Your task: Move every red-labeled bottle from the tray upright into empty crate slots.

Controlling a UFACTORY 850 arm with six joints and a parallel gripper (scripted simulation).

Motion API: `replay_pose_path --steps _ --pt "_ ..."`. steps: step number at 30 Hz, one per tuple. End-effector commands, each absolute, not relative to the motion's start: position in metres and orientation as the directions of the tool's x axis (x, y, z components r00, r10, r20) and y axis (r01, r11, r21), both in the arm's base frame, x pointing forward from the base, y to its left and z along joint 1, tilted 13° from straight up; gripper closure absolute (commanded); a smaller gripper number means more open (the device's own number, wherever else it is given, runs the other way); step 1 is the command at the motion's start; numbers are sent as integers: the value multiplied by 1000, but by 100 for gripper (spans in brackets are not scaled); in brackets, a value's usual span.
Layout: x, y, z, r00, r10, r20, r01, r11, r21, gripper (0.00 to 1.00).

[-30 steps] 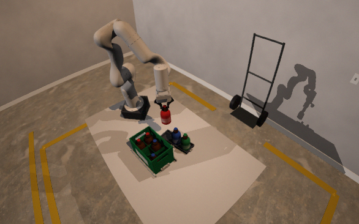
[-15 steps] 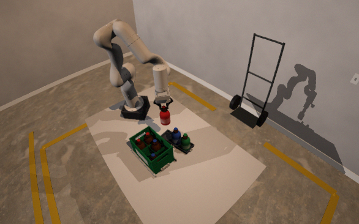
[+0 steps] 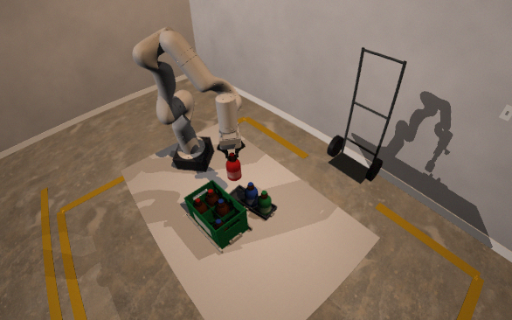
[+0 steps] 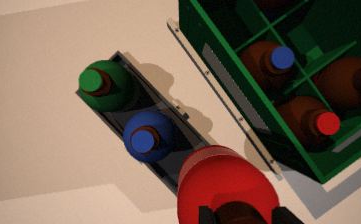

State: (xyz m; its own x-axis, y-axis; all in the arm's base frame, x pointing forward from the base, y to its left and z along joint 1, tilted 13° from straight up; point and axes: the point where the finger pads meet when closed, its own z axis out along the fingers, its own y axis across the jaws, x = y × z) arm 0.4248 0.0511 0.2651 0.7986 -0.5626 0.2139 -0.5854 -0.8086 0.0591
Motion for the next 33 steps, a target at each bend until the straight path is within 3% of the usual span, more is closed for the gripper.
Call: replay_pose_path --steps 1,33 --pt "427 46 267 798 -563 215 -585 -809 58 100" --pt "440 -5 278 798 -563 215 -585 -809 58 100"
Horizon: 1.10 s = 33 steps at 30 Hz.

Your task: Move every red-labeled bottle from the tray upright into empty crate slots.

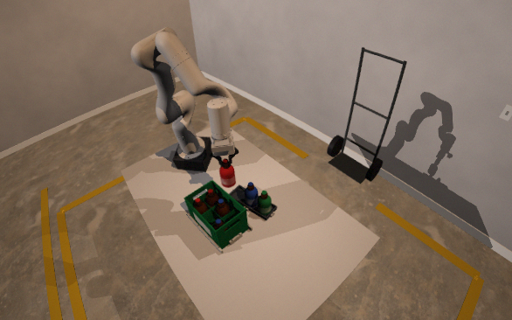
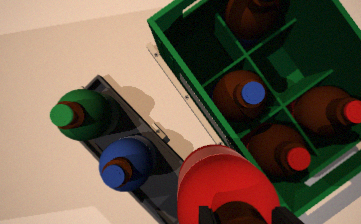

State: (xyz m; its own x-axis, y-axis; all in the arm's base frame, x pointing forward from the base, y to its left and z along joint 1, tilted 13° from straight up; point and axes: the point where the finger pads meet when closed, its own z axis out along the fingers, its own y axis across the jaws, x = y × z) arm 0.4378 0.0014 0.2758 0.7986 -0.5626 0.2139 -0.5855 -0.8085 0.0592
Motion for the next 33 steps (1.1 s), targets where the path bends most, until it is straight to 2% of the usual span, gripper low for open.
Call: replay_pose_path --steps 1,33 --pt "441 -7 278 798 -563 215 -585 -809 58 100" --pt "457 -70 292 798 -563 215 -585 -809 58 100"
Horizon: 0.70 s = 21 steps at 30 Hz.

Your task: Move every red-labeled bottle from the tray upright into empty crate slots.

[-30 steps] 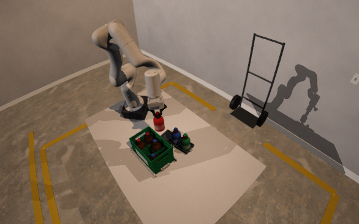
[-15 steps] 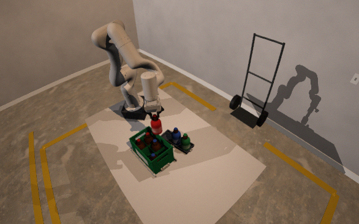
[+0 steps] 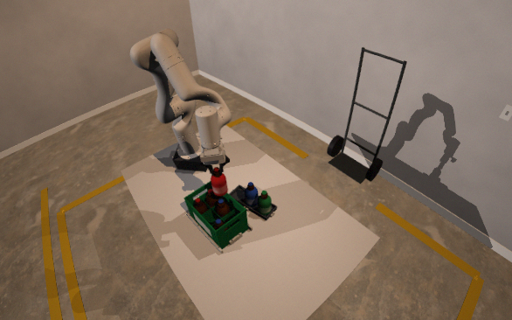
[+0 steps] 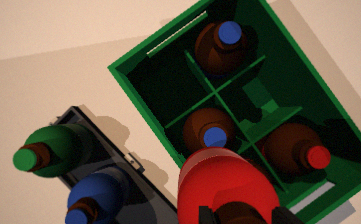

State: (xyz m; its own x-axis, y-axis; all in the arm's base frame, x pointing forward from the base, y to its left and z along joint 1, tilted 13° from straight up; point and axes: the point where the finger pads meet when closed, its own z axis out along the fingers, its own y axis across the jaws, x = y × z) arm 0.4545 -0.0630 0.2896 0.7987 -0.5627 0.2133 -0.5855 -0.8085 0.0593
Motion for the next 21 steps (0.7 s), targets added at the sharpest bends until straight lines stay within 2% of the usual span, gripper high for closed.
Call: replay_pose_path --steps 1,21 --pt "458 -72 292 798 -563 215 -585 -809 58 100" --pt "468 -111 301 798 -563 215 -585 -809 58 100"
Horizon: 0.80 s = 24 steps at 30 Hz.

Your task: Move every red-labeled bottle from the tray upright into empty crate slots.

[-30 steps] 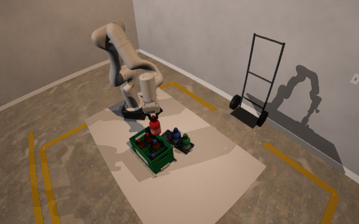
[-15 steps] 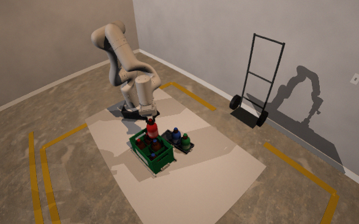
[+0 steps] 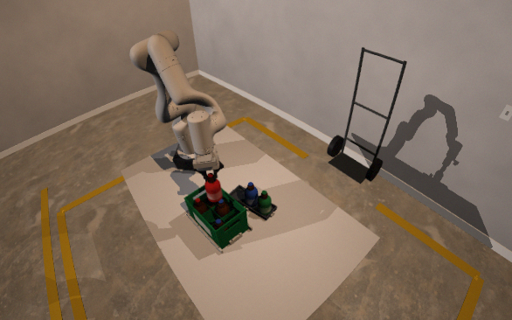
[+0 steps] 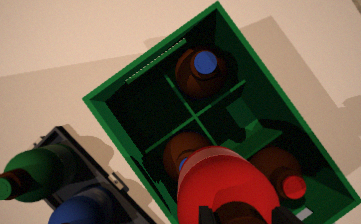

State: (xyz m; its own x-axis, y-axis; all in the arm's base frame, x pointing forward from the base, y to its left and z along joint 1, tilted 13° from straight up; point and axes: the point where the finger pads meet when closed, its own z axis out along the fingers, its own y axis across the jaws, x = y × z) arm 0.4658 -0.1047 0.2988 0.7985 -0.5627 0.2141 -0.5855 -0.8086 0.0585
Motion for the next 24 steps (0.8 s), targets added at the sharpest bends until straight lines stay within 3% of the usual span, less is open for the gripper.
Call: replay_pose_path --steps 1,24 --pt "468 -113 301 798 -563 215 -585 -809 58 100" --pt "477 -145 308 798 -563 215 -585 -809 58 100"
